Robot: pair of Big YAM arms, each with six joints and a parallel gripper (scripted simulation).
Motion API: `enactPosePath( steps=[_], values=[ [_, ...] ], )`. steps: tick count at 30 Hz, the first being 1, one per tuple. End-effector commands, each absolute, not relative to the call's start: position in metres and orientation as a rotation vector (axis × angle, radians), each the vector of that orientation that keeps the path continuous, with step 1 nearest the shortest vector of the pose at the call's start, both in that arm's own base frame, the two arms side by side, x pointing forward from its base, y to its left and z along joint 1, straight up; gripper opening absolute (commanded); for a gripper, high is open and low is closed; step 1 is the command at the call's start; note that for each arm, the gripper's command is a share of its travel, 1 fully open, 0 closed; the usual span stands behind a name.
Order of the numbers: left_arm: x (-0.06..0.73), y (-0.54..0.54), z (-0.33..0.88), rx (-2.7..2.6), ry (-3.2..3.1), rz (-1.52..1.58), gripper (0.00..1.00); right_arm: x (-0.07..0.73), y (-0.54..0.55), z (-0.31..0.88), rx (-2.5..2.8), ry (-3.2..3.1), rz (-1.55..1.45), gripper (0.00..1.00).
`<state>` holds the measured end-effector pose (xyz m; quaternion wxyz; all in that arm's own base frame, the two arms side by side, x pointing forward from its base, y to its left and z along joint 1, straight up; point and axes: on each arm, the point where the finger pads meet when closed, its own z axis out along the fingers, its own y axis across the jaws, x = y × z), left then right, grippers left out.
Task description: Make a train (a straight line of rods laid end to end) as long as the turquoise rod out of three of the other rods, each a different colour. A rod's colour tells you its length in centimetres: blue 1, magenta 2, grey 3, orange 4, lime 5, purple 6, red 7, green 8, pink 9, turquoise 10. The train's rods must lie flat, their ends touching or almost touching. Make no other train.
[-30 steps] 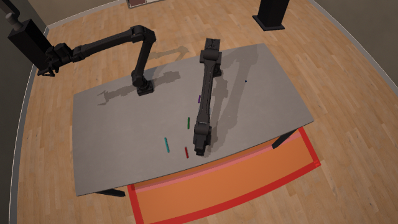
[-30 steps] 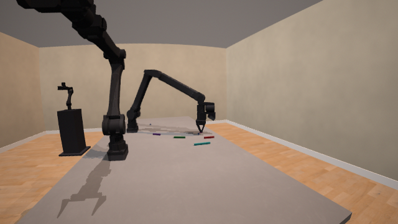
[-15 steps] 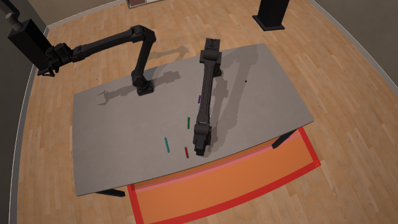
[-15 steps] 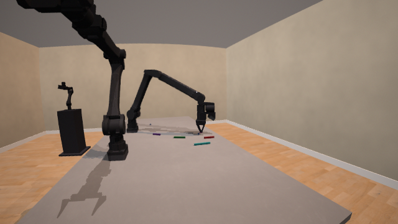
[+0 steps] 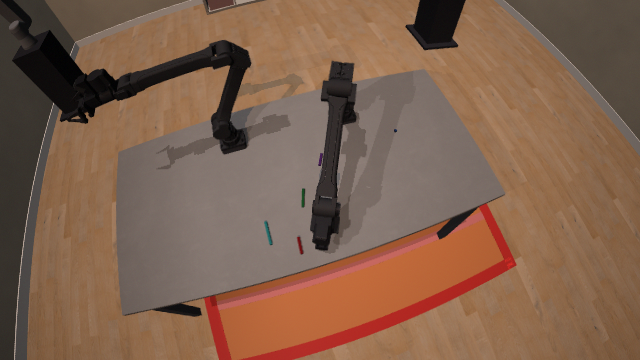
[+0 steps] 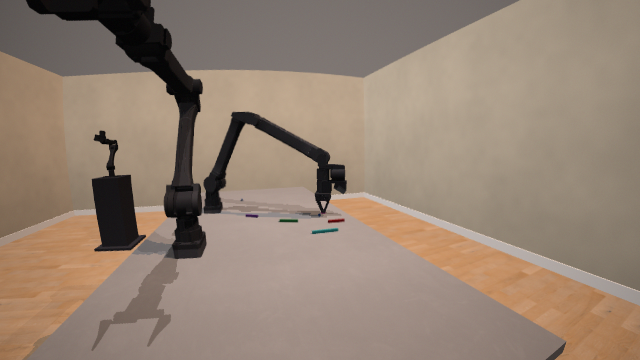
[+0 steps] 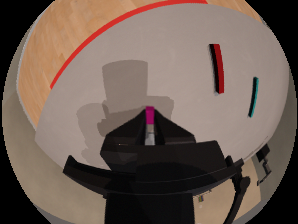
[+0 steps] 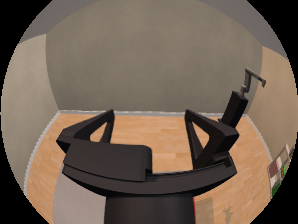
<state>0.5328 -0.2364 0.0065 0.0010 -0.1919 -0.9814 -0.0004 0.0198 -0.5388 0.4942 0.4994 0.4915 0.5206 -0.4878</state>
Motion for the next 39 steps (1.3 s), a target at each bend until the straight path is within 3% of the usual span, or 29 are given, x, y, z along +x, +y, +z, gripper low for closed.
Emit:
enactPosePath(
  steps=[1,39],
  values=[
    [0.547,-0.242,0.024,-0.582,-3.133,0.018,0.04,0.017,-0.545,0.501,1.185,1.224,-1.185,1.0],
    [0.552,-0.25,0.025,-0.572,-3.143,0.021,0.04,0.017,-0.545,0.501,1.185,1.224,-1.185,1.0]
  ],
)
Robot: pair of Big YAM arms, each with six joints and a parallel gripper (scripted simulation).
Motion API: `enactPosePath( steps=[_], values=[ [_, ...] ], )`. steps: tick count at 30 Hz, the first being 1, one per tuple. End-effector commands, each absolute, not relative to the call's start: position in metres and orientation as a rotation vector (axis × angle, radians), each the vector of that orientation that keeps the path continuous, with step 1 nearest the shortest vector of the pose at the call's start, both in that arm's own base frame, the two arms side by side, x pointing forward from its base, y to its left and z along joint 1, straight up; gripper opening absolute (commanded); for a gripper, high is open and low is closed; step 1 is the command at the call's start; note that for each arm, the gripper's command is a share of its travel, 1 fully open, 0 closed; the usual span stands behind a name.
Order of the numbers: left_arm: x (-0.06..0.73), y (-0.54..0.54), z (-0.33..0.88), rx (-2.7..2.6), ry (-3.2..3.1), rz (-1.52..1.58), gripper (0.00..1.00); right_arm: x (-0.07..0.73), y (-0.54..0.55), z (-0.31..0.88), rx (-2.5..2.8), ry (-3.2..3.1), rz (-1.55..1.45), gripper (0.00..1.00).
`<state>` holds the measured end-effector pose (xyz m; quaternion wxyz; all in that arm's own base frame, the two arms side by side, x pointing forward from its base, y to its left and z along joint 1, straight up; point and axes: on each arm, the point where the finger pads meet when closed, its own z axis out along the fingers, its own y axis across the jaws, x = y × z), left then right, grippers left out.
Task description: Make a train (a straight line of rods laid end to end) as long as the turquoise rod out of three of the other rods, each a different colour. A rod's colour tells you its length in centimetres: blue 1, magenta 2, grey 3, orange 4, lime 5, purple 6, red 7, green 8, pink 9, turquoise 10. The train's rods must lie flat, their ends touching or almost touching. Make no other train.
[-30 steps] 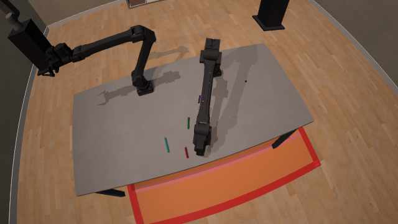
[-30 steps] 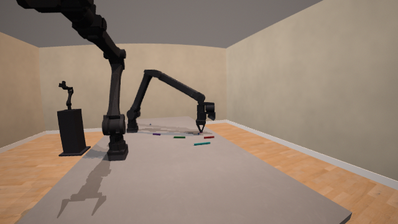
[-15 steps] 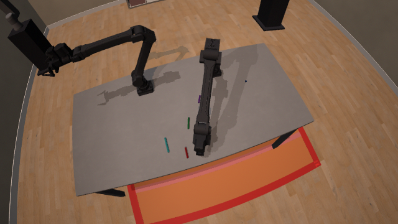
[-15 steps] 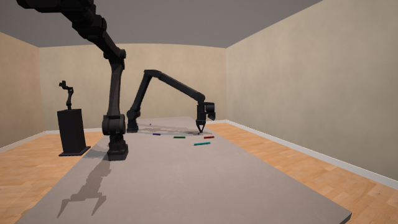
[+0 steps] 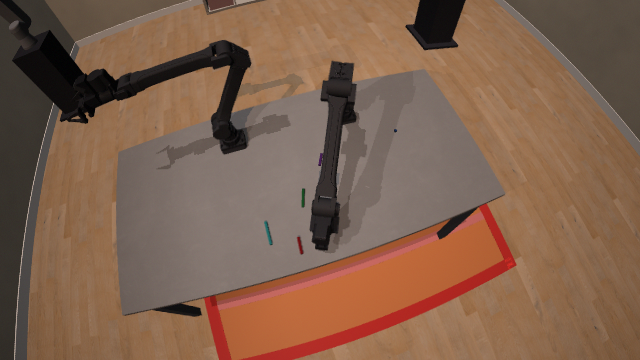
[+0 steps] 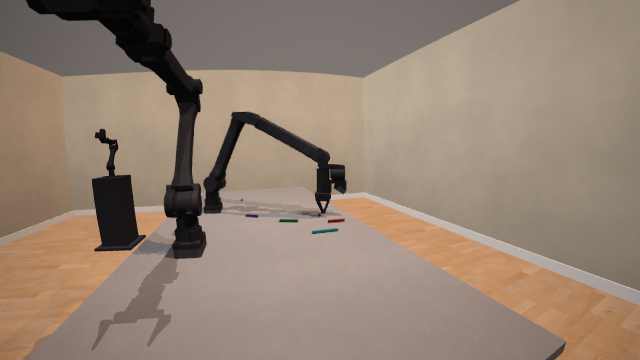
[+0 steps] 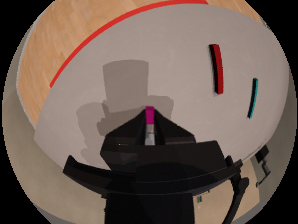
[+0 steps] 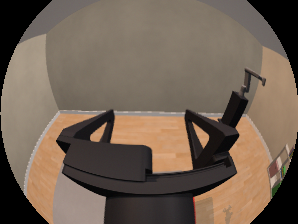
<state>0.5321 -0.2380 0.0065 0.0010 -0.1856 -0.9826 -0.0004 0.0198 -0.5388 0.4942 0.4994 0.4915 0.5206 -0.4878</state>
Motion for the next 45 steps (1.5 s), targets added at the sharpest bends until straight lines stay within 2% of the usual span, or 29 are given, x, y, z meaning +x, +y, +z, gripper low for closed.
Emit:
enactPosePath(
  steps=[1,45],
  values=[
    [0.5528,-0.2504,0.0255,-0.572,-3.143,0.022,0.04,0.0171,-0.5446,0.5005,1.185,1.224,-1.185,1.0],
    [0.5506,-0.2531,0.0207,-0.578,-3.127,0.016,0.04,0.0171,-0.5446,0.5005,1.185,1.224,-1.185,1.0]
  ],
)
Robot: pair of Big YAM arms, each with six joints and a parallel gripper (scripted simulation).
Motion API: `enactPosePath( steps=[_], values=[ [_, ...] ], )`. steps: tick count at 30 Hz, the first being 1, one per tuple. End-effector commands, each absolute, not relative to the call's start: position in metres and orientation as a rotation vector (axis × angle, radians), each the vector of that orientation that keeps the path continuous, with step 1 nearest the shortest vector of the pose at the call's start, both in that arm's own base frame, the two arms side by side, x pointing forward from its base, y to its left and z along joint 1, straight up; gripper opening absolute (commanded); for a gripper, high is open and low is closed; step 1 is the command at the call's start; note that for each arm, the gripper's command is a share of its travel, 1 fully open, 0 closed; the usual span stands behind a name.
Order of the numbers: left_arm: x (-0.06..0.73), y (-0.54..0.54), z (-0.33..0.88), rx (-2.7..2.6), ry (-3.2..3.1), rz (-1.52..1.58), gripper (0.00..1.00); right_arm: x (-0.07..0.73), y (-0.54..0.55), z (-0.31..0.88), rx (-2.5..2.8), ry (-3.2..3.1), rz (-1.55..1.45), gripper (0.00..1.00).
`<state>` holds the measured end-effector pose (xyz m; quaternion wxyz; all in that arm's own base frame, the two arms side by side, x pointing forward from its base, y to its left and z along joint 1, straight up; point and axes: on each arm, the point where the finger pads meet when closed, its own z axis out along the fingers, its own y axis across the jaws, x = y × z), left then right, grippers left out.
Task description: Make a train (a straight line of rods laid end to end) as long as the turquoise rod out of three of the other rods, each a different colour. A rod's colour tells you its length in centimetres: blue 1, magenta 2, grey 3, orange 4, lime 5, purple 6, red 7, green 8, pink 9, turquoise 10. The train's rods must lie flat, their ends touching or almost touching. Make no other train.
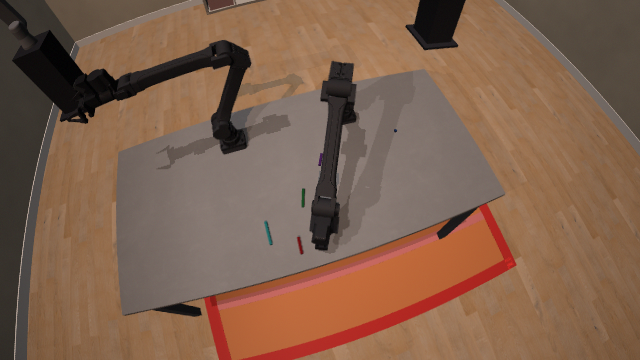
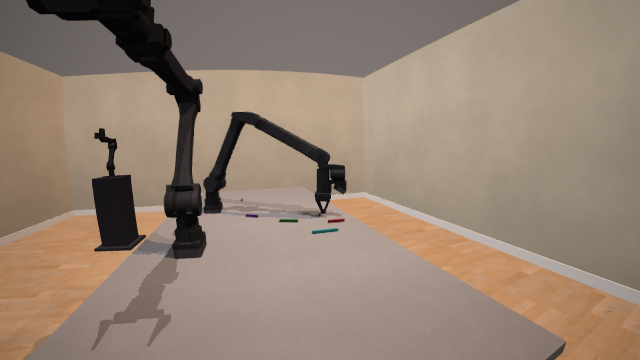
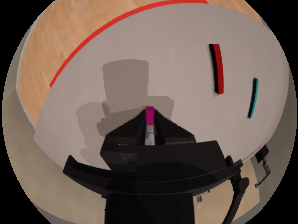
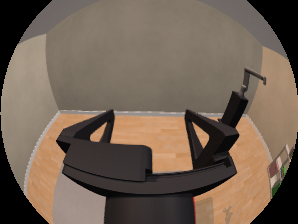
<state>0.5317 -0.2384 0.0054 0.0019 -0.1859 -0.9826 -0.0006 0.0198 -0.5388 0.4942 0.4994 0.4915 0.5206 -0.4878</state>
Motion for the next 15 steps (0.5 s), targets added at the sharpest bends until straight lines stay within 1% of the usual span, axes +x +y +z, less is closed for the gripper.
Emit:
enactPosePath(
  steps=[1,15],
  values=[
    [0.5506,-0.2531,0.0207,-0.578,-3.127,0.016,0.04,0.0171,-0.5446,0.5005,1.185,1.224,-1.185,1.0],
    [0.5505,-0.2528,0.0205,-0.577,-3.125,0.015,0.04,0.0171,-0.5446,0.5005,1.185,1.224,-1.185,1.0]
  ],
)
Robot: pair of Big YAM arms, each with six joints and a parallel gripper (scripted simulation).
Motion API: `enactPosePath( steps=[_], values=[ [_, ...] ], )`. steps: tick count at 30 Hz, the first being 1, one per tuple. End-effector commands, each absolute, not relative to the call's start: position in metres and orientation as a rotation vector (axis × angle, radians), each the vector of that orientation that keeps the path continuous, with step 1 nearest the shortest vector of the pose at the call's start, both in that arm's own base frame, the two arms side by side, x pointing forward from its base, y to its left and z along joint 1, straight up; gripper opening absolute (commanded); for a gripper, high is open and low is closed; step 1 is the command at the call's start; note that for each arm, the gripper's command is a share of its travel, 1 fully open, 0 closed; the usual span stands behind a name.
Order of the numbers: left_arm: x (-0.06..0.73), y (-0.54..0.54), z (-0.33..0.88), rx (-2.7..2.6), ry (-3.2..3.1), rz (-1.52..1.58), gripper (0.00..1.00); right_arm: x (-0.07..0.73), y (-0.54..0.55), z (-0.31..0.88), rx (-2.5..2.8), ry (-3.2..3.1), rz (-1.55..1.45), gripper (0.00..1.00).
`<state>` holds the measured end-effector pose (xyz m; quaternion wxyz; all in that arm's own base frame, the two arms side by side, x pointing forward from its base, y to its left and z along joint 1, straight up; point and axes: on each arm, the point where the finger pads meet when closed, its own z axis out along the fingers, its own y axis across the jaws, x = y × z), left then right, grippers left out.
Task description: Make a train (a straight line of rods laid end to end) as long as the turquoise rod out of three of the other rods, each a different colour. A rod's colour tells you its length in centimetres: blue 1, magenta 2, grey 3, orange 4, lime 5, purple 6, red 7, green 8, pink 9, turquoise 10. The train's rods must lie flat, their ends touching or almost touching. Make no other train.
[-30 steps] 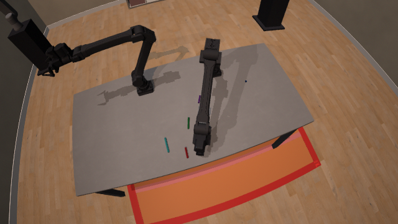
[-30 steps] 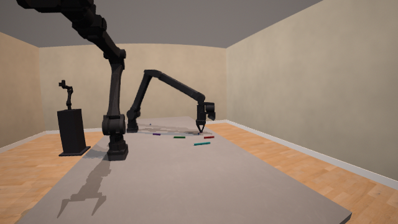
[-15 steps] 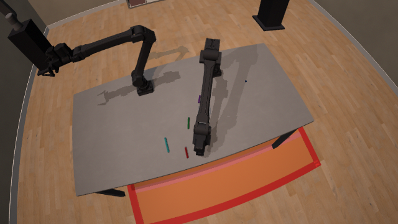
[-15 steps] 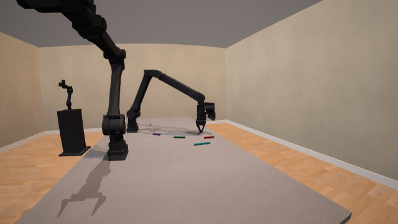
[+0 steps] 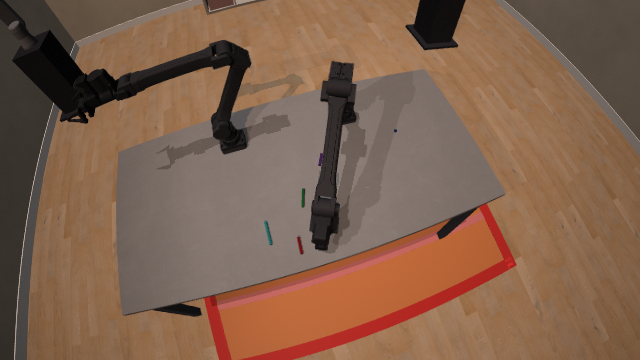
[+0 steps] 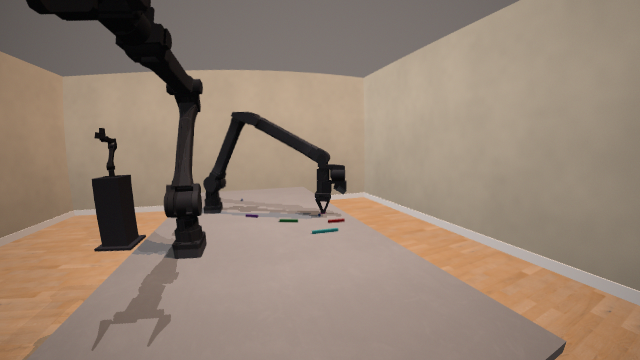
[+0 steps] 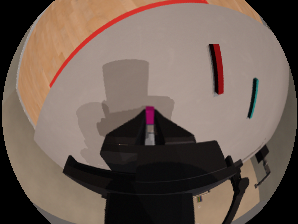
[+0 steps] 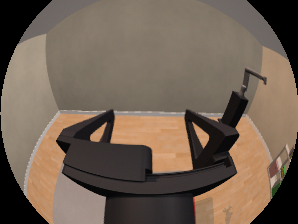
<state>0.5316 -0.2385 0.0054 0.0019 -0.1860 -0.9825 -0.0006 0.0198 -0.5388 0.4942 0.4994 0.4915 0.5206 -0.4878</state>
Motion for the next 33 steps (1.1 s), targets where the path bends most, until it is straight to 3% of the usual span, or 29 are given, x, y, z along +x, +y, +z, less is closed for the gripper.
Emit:
enactPosePath(
  steps=[1,33],
  values=[
    [0.551,-0.253,0.021,-0.577,-3.125,0.015,0.04,0.017,-0.545,0.501,1.185,1.224,-1.185,1.0],
    [0.546,-0.251,0.009,-0.578,-3.132,0.018,0.04,0.017,-0.545,0.501,1.185,1.224,-1.185,1.0]
  ],
)
